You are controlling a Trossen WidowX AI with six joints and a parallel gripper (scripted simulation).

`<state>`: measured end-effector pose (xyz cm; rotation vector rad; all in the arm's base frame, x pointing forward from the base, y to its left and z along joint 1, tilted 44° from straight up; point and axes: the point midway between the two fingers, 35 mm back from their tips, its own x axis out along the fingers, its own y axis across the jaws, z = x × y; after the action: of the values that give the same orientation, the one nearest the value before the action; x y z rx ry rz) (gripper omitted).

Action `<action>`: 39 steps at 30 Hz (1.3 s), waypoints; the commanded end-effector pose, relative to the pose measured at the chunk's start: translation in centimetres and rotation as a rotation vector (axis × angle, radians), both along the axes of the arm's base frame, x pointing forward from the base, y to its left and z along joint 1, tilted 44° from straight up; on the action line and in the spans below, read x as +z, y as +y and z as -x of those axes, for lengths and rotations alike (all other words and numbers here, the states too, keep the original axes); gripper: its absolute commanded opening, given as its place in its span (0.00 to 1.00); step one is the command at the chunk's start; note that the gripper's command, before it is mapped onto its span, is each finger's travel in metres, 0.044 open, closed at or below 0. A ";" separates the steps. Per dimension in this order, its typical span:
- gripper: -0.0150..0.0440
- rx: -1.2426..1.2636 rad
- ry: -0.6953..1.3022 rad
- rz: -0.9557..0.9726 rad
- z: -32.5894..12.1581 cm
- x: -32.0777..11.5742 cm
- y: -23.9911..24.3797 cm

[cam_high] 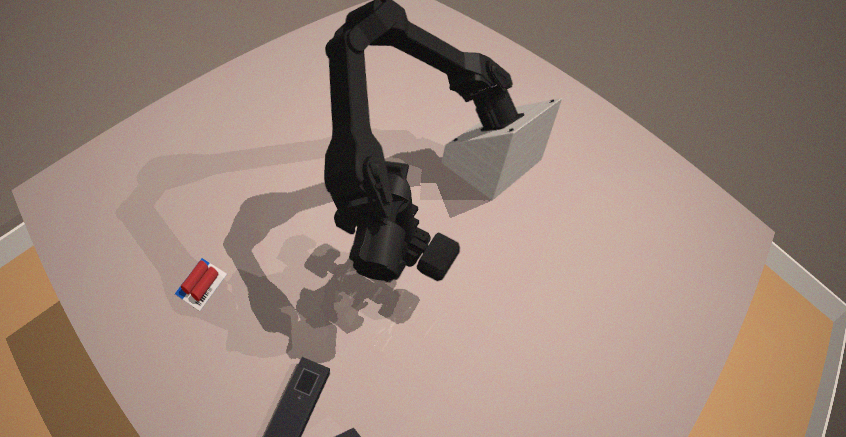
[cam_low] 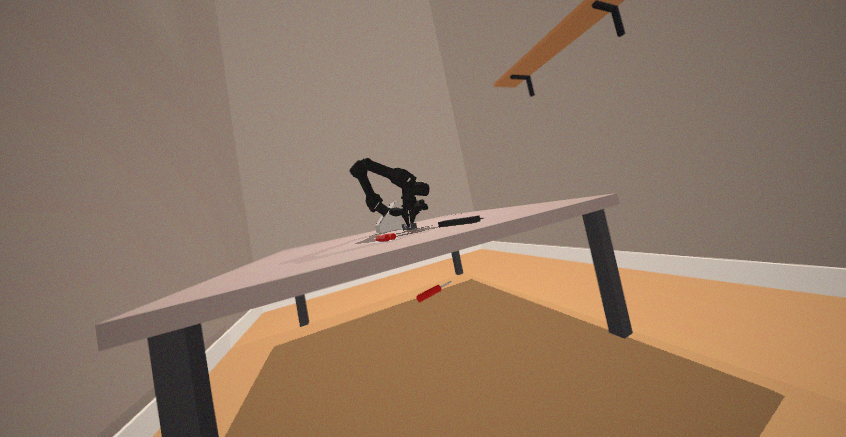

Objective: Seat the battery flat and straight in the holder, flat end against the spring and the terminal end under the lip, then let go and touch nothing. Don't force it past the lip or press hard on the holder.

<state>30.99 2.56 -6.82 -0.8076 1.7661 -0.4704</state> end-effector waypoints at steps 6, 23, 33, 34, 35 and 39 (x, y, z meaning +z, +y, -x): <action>0.35 0.030 -0.037 -0.018 -0.1 -0.2 0.0; 0.35 0.074 -0.083 -0.040 0.2 -0.1 -0.3; 0.35 0.098 -0.109 -0.055 0.3 -0.1 -0.5; 0.35 0.100 -0.112 -0.056 0.4 -0.1 -0.5; 0.35 0.103 -0.114 -0.058 0.4 -0.1 -0.5; 0.35 0.113 -0.125 -0.064 0.4 -0.1 -0.6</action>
<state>30.52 2.16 -6.92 -0.8057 1.6208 -0.3804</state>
